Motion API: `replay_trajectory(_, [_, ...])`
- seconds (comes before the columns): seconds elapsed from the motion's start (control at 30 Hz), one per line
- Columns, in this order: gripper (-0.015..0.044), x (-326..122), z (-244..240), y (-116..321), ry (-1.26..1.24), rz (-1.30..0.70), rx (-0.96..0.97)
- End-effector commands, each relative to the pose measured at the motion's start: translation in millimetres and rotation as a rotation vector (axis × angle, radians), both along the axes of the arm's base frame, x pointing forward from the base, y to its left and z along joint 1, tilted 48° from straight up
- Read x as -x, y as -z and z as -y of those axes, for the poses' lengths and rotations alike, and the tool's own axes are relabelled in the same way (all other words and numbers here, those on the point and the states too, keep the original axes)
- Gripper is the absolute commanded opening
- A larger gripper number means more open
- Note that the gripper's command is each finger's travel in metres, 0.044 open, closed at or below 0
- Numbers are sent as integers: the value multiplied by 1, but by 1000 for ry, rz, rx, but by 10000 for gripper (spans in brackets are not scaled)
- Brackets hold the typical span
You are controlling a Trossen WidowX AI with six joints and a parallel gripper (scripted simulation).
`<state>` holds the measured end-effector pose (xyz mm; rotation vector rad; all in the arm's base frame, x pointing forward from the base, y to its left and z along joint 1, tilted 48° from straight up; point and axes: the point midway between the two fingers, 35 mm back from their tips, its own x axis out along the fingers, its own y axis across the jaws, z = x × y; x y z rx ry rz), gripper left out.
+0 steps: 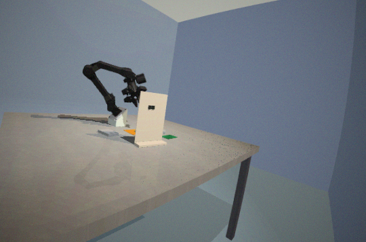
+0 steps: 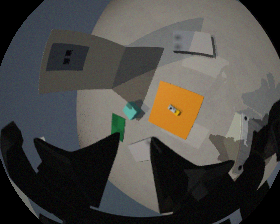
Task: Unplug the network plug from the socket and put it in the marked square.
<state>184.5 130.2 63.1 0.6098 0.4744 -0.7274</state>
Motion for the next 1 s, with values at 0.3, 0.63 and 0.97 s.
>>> replay_trajectory(0.3, [156,8,-27,-28,1,0,5])
replay_trajectory(0.63, [261,12,-36,-38,2,3,5])
replay_trajectory(0.97, [440,12,-36,-38,2,3,5])
